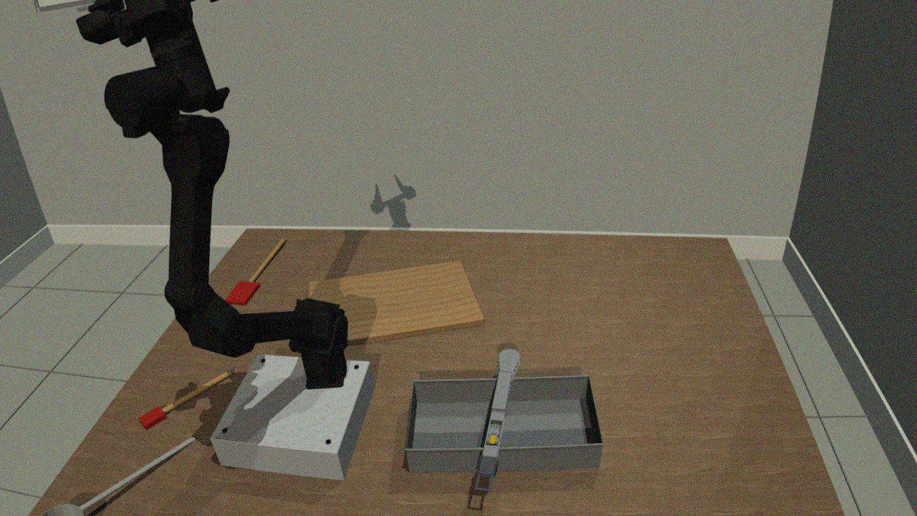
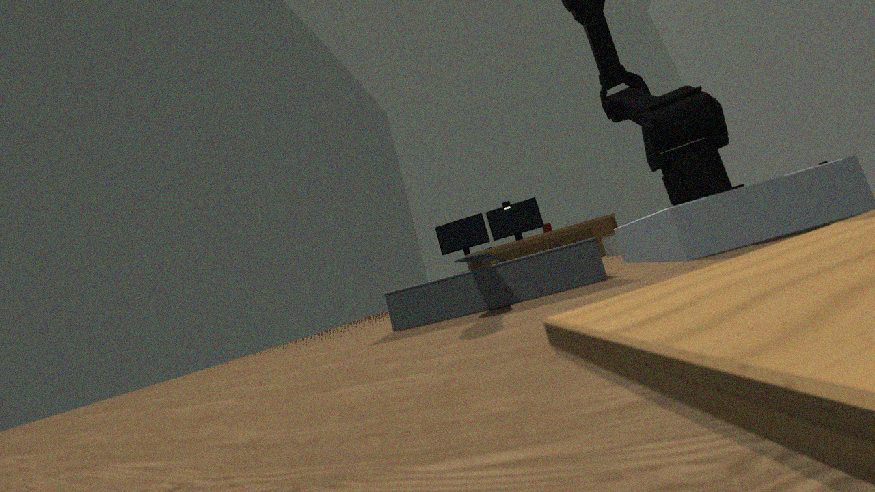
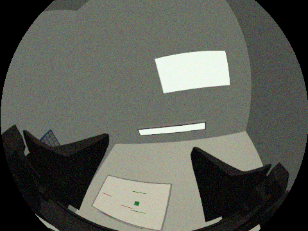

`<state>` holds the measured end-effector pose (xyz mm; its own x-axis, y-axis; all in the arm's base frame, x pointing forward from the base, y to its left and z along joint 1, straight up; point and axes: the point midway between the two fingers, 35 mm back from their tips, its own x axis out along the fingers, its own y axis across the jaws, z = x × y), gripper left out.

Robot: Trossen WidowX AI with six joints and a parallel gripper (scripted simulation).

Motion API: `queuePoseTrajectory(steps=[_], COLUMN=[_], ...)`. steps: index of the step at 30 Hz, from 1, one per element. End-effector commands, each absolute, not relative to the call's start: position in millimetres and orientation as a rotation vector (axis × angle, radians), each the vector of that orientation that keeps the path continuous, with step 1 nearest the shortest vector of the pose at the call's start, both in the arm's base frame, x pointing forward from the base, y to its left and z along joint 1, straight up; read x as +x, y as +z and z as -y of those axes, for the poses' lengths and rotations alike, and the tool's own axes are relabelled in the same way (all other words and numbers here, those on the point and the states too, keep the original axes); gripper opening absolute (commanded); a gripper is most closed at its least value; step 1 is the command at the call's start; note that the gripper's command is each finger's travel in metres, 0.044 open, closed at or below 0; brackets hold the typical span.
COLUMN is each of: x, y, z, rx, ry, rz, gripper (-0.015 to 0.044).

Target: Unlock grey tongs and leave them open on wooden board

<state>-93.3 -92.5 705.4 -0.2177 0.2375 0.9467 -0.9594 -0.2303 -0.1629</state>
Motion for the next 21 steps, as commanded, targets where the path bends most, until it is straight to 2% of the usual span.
queuePoseTrajectory(steps=[1,5,6,8,15,21], x=[-93,-83,-79,-66,-38,19], y=[705,704,704,701,694,673], z=[90,63,52,24,-8,-66], rx=[1.054,1.019,1.007,0.977,0.949,0.898], ry=[1.618,1.585,1.573,1.537,1.394,1.259], rz=[1.032,0.97,0.944,0.875,0.805,0.624], gripper=[0.0374,0.0269,0.026,0.026,0.026,0.026])
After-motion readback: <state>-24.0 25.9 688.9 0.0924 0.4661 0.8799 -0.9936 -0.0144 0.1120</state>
